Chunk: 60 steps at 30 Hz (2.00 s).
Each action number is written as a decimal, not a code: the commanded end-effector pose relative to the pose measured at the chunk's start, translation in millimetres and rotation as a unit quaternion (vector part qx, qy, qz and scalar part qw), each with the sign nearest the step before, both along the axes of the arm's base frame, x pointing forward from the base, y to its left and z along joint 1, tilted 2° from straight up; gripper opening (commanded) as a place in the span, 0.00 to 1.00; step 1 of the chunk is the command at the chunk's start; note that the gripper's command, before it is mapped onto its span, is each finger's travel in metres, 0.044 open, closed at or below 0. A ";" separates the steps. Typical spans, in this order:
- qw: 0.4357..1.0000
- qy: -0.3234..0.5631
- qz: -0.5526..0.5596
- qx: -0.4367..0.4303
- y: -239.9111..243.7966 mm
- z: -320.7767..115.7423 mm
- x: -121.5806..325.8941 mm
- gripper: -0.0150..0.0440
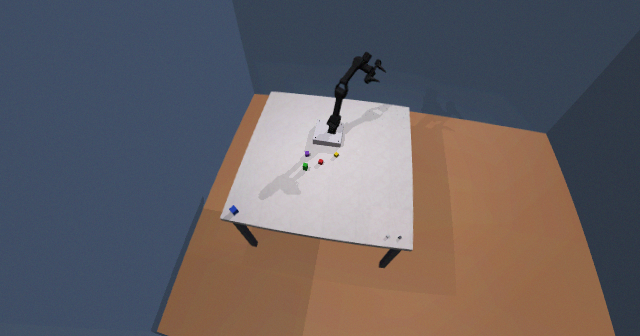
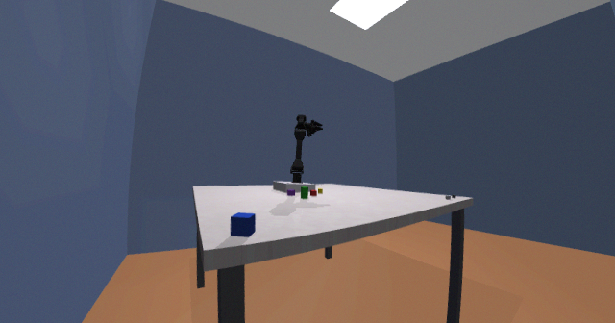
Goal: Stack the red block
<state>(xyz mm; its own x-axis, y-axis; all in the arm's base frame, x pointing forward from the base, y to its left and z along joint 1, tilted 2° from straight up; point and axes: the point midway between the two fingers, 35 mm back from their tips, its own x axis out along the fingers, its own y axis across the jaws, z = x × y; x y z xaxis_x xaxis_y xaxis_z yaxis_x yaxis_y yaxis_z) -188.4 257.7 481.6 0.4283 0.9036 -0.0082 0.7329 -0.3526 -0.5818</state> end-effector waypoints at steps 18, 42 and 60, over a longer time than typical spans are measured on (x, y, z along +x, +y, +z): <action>0.982 0.164 -0.092 -0.018 61.9 -52.6 58.0 1.00; 0.881 0.340 -0.328 -0.010 108.7 -147.1 224.3 1.00; 0.744 0.453 -0.491 0.027 68.4 -208.7 347.4 1.00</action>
